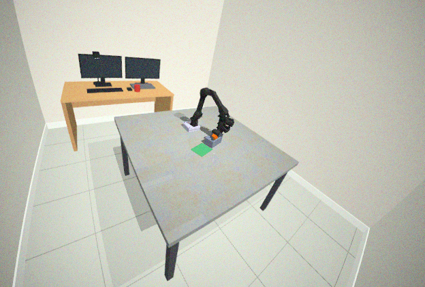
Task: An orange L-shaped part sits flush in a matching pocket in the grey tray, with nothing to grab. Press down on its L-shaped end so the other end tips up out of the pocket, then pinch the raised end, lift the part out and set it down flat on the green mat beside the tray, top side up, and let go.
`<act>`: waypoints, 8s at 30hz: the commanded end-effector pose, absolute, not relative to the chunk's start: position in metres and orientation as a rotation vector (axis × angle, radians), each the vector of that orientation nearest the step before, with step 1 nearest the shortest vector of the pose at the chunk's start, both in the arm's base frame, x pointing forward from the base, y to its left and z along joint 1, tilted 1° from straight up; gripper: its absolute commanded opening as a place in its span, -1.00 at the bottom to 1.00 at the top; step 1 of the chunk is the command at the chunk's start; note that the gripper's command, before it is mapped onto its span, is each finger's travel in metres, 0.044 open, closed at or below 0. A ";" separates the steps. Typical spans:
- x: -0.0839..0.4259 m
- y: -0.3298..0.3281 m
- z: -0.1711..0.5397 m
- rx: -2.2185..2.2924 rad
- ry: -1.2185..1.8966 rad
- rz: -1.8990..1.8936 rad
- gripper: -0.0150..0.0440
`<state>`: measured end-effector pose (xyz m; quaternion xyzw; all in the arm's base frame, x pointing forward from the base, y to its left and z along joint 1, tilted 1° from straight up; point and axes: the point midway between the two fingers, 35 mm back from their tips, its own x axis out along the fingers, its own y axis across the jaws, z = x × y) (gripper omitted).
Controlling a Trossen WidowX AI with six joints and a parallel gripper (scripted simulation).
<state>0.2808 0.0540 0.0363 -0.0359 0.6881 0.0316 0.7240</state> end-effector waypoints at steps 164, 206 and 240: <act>0.298 -0.022 0.070 1.144 1.203 -1.108 -0.08; 0.294 -0.021 0.114 1.144 1.211 -1.114 -0.49; 0.292 -0.021 0.159 1.144 1.211 -1.114 -0.49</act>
